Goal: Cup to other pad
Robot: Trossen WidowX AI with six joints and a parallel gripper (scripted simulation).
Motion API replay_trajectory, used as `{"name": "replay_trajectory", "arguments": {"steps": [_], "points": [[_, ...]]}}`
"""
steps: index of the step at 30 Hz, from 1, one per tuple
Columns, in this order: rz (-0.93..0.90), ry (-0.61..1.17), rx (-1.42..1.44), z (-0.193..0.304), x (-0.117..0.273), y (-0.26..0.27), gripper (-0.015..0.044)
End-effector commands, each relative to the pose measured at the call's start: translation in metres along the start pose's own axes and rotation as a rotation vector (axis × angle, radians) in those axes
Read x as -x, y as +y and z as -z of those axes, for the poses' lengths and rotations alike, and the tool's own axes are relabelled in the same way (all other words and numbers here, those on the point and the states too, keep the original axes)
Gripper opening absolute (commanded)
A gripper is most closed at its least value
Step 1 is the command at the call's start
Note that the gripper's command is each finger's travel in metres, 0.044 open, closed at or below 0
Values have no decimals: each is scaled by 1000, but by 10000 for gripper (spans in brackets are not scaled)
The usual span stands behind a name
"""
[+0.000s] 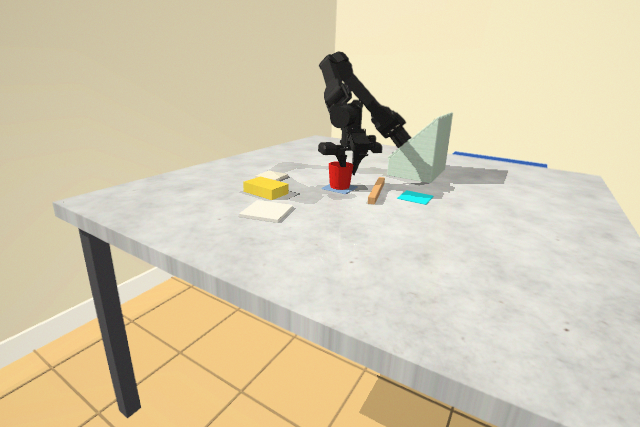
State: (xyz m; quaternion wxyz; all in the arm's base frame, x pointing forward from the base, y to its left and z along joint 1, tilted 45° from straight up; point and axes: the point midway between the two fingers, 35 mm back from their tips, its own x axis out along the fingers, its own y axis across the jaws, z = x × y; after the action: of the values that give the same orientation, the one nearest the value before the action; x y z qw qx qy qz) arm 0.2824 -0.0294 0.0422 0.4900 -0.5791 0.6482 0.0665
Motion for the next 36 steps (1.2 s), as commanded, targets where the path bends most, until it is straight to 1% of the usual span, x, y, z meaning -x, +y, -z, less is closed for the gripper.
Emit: {"name": "replay_trajectory", "arguments": {"steps": [1, 17, 22, 33, 36], "points": [[0, 0, -1, 0, 0, 0, 108], [0, 0, -1, 0, 0, 0, 1], [-1, 0, 0, -1, 5, 0, 0], [-1, 3, 7, 0, 41, 3, 0], [-1, 4, 8, 1, 46, 5, 0]]}}
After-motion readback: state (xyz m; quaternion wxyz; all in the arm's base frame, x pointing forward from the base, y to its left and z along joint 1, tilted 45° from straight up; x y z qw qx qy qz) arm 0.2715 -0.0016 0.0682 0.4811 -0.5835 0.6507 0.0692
